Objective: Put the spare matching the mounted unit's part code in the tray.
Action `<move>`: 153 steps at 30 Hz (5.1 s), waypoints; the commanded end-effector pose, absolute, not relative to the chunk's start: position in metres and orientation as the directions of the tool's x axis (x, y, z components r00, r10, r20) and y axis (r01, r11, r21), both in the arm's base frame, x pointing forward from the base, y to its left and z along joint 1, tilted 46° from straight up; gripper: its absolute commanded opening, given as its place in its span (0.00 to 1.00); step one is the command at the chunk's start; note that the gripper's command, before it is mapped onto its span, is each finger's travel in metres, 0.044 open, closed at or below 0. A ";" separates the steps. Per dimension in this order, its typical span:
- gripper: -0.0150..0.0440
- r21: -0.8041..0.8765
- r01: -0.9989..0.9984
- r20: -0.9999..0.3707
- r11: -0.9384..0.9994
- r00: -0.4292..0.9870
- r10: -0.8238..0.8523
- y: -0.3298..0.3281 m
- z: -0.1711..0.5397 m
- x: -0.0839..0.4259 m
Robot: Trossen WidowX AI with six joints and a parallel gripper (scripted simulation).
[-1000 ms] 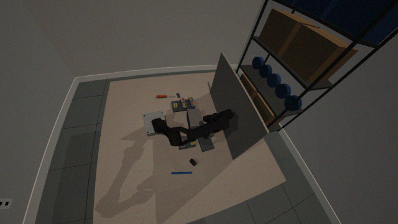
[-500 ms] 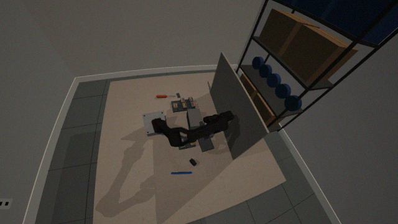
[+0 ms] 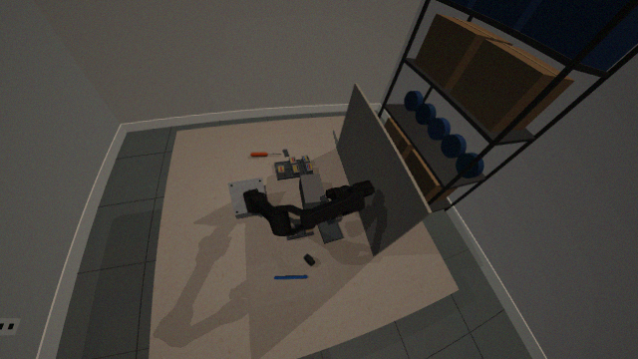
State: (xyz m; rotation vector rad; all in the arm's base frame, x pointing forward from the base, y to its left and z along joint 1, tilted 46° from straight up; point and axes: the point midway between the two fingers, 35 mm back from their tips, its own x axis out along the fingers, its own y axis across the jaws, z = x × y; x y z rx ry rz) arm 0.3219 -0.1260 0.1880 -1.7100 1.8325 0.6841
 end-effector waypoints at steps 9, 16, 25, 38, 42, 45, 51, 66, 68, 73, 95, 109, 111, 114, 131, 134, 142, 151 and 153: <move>0.25 0.009 -0.998 -0.691 0.064 -0.052 -0.721 -0.133 0.180 0.322; 0.25 0.009 -0.998 -0.692 0.065 -0.053 -0.720 -0.137 0.176 0.322; 0.25 0.009 -0.998 -0.693 0.066 -0.054 -0.719 -0.143 0.171 0.322; 0.25 0.009 -0.998 -0.694 0.067 -0.055 -0.718 -0.151 0.163 0.321; 0.25 0.009 -0.998 -0.694 0.068 -0.055 -0.718 -0.154 0.161 0.321; 0.25 0.009 -0.998 -0.694 0.068 -0.055 -0.718 -0.156 0.159 0.321; 0.25 0.009 -0.998 -0.694 0.069 -0.056 -0.718 -0.160 0.156 0.320; 0.25 0.009 -0.997 -0.694 0.070 -0.057 -0.717 -0.169 0.147 0.318; 0.25 0.009 -0.997 -0.694 0.070 -0.057 -0.717 -0.170 0.146 0.318; 0.25 0.009 -0.997 -0.694 0.071 -0.058 -0.717 -0.174 0.143 0.317; 0.25 0.010 -0.997 -0.693 0.073 -0.059 -0.718 -0.188 0.131 0.313; 0.25 0.011 -0.997 -0.692 0.074 -0.061 -0.719 -0.196 0.124 0.310; 0.25 0.011 -0.997 -0.692 0.074 -0.061 -0.720 -0.198 0.123 0.309; 0.30 0.008 -0.997 -0.688 0.080 -0.063 -0.723 -0.198 0.124 0.309; 1.00 0.008 -0.997 -0.688 0.080 -0.063 -0.723 -0.196 0.126 0.310; 1.00 0.008 -0.997 -0.695 0.078 -0.062 -0.716 -0.171 0.148 0.316; 1.00 0.013 -0.997 -0.696 0.074 -0.062 -0.716 -0.121 0.196 0.315; 1.00 0.009 -0.998 -0.700 0.061 -0.050 -0.712 -0.121 0.192 0.318; 1.00 0.009 -0.998 -0.700 0.061 -0.050 -0.712 -0.121 0.192 0.318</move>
